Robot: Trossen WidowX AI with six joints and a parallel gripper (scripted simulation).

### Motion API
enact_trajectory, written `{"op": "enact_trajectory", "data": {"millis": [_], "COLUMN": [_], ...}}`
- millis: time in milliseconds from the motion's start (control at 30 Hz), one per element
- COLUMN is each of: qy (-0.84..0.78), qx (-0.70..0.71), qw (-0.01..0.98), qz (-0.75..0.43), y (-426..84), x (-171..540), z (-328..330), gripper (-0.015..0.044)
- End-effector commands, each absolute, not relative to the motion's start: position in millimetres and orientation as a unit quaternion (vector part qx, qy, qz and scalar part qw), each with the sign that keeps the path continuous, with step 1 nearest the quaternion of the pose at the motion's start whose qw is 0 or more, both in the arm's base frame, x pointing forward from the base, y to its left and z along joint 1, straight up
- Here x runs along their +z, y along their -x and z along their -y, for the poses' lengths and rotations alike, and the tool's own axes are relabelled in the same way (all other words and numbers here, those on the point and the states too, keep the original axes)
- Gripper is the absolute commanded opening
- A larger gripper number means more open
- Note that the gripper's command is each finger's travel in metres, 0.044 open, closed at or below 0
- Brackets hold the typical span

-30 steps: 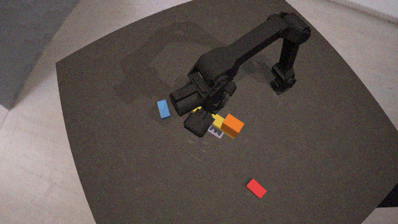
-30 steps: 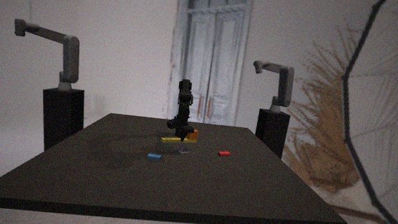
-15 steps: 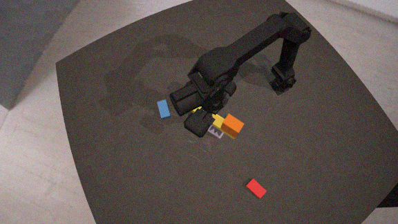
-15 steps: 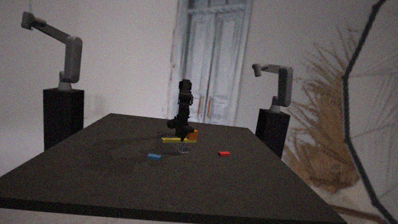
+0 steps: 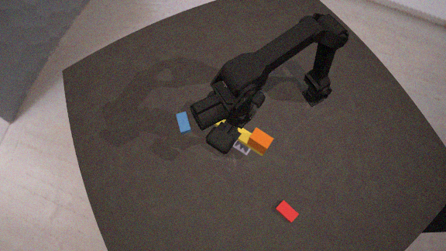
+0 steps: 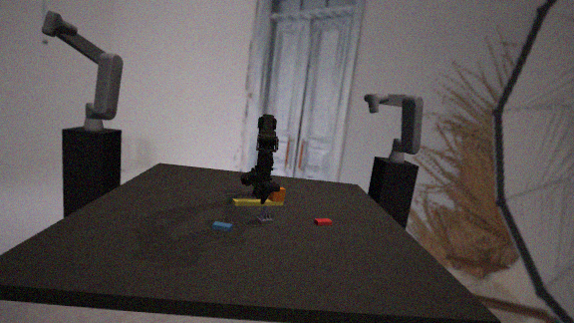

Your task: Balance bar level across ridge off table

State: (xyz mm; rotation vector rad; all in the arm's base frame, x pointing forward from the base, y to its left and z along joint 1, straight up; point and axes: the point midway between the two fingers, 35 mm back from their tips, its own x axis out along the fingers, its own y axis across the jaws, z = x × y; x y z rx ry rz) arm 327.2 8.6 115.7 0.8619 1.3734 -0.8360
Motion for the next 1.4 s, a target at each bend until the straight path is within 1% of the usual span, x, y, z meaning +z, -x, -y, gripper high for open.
{"op": "enact_trajectory", "data": {"millis": [0, 1367], "qy": [-0.374, -0.374], "qx": [-0.364, -0.364], "qw": [0.611, 0.611], "qz": [-0.596, -0.596], "y": [-326.7, -326.9], "x": [113.2, 109.8], "z": [-8.6, -8.1], "gripper": [0.0, 0.0]}}
